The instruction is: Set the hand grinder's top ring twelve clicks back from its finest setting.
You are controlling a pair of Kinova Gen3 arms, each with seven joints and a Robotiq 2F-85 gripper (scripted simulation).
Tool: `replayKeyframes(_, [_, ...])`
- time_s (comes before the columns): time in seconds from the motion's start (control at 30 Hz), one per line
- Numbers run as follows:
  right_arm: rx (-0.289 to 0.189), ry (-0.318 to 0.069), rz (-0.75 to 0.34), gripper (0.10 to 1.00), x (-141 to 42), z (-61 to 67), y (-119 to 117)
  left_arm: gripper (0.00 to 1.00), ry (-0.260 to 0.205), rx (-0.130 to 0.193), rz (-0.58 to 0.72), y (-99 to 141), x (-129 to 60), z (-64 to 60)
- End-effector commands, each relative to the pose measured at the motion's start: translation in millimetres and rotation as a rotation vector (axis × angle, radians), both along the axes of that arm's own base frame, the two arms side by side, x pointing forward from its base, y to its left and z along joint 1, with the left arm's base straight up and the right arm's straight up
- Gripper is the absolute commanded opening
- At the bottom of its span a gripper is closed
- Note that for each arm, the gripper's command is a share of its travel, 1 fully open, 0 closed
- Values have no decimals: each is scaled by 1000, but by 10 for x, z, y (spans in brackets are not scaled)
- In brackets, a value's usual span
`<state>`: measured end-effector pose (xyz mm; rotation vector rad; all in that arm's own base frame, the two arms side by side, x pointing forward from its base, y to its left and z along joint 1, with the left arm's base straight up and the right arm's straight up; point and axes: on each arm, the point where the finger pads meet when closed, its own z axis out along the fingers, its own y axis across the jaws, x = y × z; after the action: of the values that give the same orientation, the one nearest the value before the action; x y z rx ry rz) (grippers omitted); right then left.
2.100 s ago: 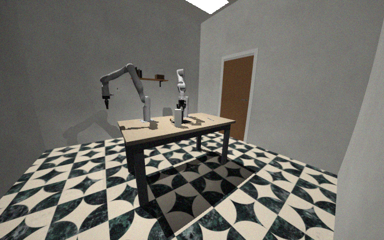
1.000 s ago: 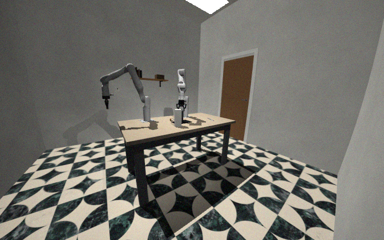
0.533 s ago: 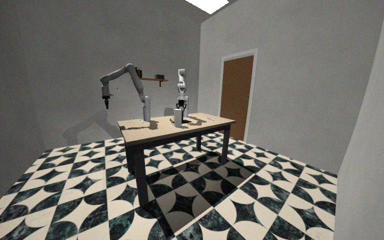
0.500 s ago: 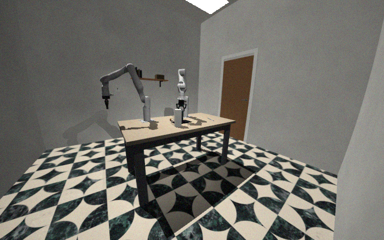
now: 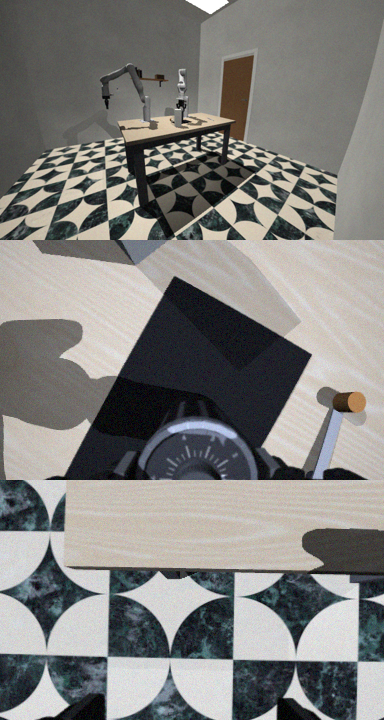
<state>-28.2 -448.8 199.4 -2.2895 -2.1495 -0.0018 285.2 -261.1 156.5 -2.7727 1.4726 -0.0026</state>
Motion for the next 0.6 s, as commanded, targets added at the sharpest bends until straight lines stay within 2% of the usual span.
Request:
replayKeyframes(0.0, [-2, 0, 0, 1000, -1, 6, -3, 661, 1, -2, -74, 1, 3, 2])
replayKeyframes(0.17, [-2, 0, 0, 1000, -1, 6, -3, 661, 1, -2, -135, 1, 3, 2])
replayKeyframes(0.57, [-2, 0, 0, 1000, -1, 6, -3, 661, 1, -2, -371, 1, 3, 2])
